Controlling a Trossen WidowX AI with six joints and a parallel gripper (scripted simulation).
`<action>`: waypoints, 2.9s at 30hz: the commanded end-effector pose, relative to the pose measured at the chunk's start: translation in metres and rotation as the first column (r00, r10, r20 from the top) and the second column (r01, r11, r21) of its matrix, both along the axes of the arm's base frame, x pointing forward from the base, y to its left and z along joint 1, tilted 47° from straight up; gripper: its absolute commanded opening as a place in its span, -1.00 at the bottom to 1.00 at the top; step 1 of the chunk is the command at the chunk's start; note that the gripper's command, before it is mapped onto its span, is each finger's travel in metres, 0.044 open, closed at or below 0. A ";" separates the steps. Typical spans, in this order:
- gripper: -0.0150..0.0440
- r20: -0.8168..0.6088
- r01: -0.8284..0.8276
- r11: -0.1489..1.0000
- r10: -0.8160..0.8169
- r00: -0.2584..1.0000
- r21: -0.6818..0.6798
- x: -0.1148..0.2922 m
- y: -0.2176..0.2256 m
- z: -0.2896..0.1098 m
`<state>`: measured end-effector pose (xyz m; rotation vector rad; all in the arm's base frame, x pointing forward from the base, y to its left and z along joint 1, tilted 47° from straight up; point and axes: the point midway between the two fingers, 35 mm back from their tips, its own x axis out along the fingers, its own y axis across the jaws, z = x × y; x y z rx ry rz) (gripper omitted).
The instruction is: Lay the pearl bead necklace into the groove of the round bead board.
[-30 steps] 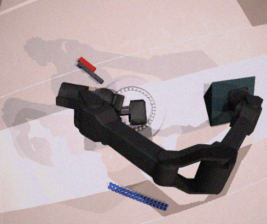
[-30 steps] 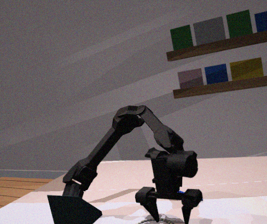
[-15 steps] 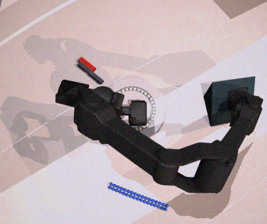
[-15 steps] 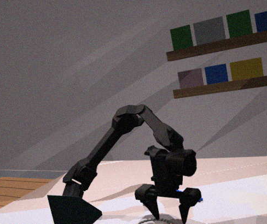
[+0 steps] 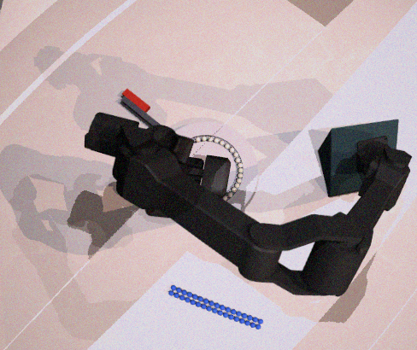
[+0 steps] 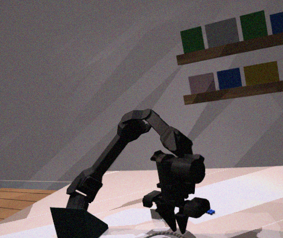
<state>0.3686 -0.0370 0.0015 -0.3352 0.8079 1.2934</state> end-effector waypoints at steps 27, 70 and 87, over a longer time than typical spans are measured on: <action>-0.44 -0.002 0.001 1.000 -0.001 1.000 -0.005 0.001 0.018 -0.019; -0.49 -0.005 0.009 1.000 -0.009 1.000 0.000 0.001 0.014 -0.015; -0.49 -0.005 0.009 1.000 -0.009 1.000 0.001 0.011 0.017 -0.019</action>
